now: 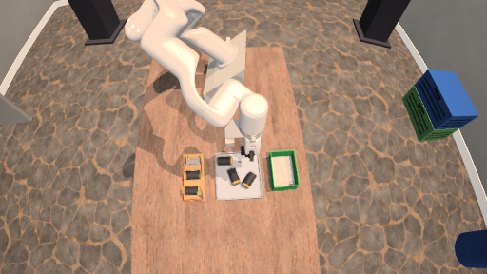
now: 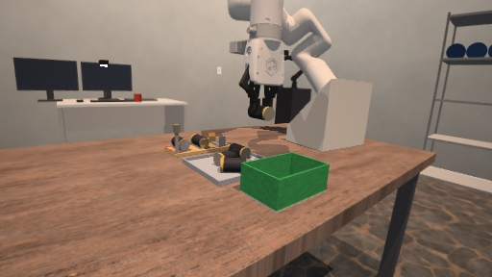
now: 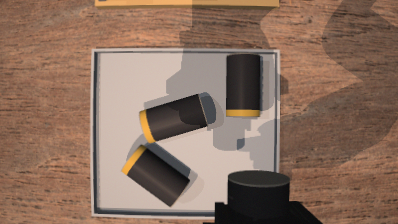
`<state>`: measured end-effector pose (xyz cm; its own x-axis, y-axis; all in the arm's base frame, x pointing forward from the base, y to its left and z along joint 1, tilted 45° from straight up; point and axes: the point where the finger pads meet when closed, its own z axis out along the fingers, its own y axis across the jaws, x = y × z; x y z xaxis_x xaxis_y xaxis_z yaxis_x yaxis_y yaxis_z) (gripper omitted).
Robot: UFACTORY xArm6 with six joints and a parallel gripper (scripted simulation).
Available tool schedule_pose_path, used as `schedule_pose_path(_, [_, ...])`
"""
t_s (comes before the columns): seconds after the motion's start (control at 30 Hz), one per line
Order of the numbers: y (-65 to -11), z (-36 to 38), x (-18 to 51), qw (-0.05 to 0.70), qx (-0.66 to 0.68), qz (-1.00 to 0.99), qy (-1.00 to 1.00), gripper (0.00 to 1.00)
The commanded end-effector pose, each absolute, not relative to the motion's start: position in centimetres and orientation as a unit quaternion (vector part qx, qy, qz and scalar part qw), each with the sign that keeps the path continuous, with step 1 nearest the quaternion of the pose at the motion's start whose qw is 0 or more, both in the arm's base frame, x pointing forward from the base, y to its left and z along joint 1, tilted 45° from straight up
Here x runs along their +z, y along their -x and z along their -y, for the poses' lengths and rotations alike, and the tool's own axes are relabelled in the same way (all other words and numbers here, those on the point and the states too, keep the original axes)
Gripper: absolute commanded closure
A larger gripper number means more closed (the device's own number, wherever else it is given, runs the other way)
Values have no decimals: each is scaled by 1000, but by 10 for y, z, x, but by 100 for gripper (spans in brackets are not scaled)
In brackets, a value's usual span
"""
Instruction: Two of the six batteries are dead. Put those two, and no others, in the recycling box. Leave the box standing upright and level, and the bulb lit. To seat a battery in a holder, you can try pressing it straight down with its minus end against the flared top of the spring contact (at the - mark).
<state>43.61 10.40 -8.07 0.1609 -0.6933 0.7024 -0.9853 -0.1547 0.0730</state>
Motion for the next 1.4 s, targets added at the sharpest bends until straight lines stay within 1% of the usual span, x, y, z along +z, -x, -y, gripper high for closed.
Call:
schedule_pose_path(0.0, [-437, -106, -80, 271, 268, 591, -711, 72])
schedule_pose_path(0.27, [-438, -104, -78, 271, 268, 591, -711, 72])
schedule_pose_path(0.5, [-440, -85, -59, 271, 268, 591, -711, 72])
schedule_pose_path(1.0, [-453, 33, 59, 271, 268, 591, -711, 72])
schedule_pose_path(1.2, [-455, 53, 78, 271, 268, 591, -711, 72])
schedule_pose_path(1.37, [-455, 56, 82, 271, 268, 591, -711, 72])
